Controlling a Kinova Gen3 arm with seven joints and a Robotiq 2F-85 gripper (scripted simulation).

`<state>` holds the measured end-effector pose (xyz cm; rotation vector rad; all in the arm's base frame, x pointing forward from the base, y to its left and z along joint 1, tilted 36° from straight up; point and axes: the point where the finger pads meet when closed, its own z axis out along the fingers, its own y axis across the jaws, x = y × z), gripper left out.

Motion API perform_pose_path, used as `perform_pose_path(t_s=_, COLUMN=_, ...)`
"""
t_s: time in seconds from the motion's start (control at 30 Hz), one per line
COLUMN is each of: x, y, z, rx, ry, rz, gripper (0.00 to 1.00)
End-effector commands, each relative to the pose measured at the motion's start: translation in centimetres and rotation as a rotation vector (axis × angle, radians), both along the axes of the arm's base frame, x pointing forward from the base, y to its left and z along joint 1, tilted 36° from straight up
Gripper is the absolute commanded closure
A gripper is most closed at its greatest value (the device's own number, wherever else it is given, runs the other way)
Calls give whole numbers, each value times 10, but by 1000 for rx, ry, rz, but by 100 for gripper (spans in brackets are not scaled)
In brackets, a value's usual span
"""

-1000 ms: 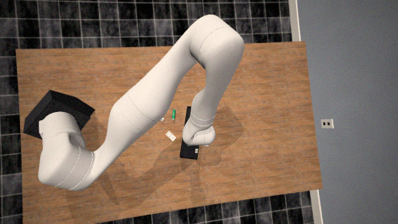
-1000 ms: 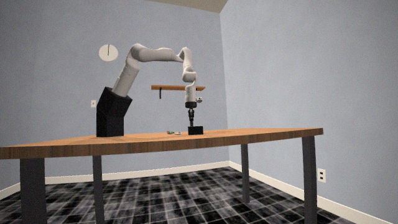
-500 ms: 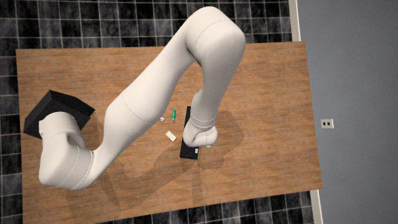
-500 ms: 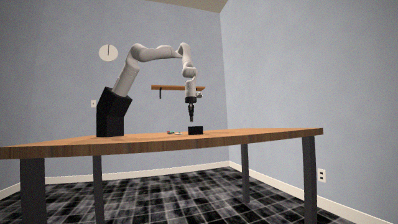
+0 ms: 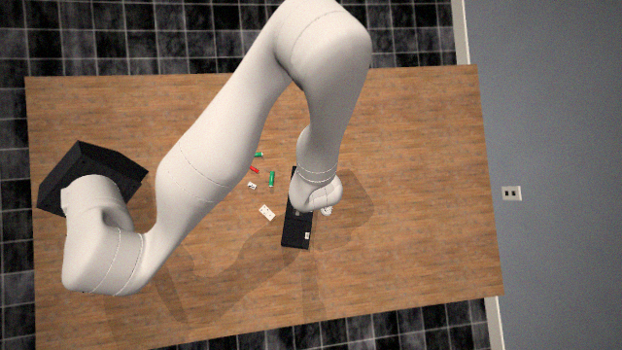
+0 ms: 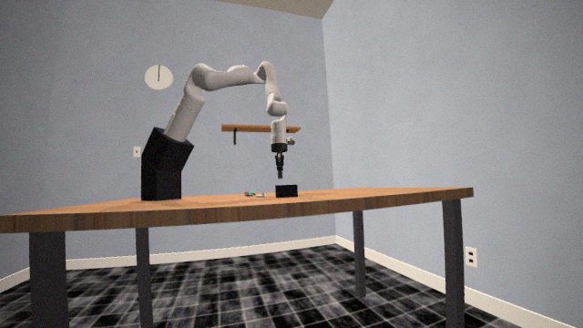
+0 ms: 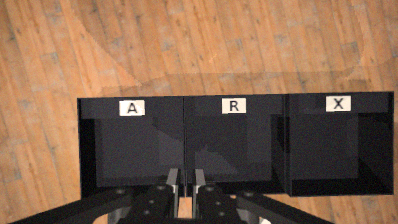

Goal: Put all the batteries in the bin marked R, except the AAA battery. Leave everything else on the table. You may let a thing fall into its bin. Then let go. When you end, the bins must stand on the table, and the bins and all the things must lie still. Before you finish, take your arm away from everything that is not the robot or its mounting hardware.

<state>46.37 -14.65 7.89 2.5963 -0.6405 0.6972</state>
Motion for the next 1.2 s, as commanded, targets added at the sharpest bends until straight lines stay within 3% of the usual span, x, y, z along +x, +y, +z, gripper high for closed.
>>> perform_pose_path(t_s=0.0, x=11, y=19, z=-3, rx=-2, ry=2, rz=25, gripper=91)
perform_pose_path(t_s=0.27, x=24, y=44, z=-10, rx=-2, ry=2, rz=25, gripper=91)
perform_pose_path(t_s=0.43, x=24, y=44, z=-10, rx=-2, ry=2, rz=25, gripper=91)
perform_pose_path(t_s=1.17, x=45, y=20, z=-53, rx=-2, ry=2, rz=25, gripper=91)
